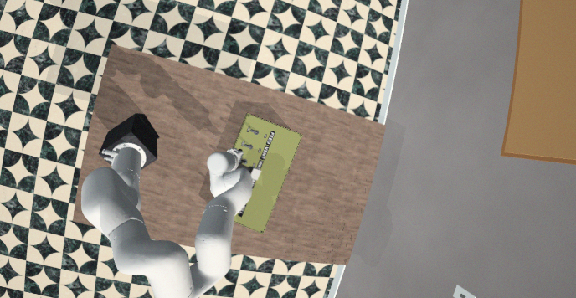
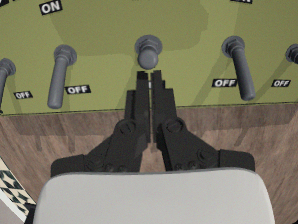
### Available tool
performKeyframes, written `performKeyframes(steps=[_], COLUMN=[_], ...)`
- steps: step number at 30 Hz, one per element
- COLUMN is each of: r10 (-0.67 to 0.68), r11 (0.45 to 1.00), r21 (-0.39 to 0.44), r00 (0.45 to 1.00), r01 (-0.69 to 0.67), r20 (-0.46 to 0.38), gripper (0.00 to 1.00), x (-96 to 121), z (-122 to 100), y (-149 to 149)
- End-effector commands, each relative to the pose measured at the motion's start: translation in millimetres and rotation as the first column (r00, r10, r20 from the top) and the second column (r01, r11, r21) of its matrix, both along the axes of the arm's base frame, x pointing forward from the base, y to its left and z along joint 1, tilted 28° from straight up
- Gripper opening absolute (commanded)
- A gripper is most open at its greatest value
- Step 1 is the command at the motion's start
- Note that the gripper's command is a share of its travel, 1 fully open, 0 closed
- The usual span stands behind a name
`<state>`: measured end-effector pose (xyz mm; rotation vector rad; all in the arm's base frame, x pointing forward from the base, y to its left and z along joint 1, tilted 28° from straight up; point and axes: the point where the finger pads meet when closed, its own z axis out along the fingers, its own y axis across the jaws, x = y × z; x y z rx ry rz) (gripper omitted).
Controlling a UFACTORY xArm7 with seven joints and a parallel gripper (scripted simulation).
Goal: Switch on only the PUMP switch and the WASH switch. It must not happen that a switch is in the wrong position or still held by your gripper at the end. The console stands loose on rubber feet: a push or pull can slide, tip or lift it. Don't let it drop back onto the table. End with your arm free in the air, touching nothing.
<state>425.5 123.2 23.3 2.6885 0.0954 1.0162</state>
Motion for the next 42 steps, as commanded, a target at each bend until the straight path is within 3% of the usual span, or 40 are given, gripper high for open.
performKeyframes(steps=[1,17,26,35,42], r10=[0.002,0.002,0.002,0.002,0.002], r11=[1.000,1.000,1.000,1.000,1.000], r21=[0.001,0.001,0.002,0.002,0.002], r00=[1.000,1.000,1.000,1.000,1.000], r01=[-0.002,-0.002,-0.002,-0.002,-0.002], r20=[0.001,0.001,0.001,0.001,0.001], gripper=[0.00,0.00,0.00,0.00,0.00], x=[-2,-12,-35,-75,-86], z=[-2,-4,21,64,76], y=[1,0,8,21,25])
